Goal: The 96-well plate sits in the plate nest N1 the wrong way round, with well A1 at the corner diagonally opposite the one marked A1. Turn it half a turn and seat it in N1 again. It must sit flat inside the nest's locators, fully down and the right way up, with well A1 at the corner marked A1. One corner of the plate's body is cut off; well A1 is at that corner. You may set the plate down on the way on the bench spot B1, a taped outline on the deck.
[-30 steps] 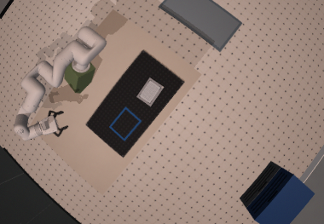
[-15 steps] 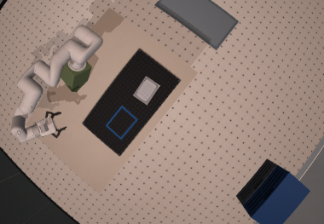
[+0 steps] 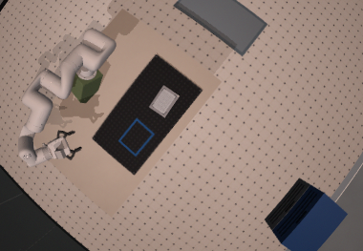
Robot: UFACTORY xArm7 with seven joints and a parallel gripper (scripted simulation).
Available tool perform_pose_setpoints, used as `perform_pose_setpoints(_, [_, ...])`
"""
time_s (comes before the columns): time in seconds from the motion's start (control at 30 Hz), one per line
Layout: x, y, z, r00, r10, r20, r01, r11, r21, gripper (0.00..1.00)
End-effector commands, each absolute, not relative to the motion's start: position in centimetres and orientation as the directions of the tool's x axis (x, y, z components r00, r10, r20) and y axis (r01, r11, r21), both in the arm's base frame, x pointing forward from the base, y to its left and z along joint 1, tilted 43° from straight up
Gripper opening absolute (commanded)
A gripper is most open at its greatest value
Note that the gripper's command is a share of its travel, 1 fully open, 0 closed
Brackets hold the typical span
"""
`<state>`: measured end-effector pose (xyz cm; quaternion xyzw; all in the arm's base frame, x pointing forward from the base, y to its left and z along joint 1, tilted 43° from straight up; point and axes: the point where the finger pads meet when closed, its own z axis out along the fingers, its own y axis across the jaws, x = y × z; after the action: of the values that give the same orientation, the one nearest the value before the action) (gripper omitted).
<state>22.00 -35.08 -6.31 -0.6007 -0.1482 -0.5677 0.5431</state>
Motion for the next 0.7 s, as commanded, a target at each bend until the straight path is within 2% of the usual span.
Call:
perform_pose_setpoints(0.0, [23.8,-35.3,-5.8,0.386,-0.432,0.815,0.764,-0.345,-0.545,1.0])
perform_pose_setpoints(0.23, [26.7,-35.0,-5.1,0.53,-0.425,0.734,0.687,-0.292,-0.665,1.0])
perform_pose_setpoints(0.37, [27.2,-34.9,-5.0,0.53,-0.425,0.734,0.687,-0.292,-0.665,1.0])
perform_pose_setpoints(0.67, [31.0,-34.0,-4.1,0.677,-0.407,0.613,0.566,-0.244,-0.788,1.0])
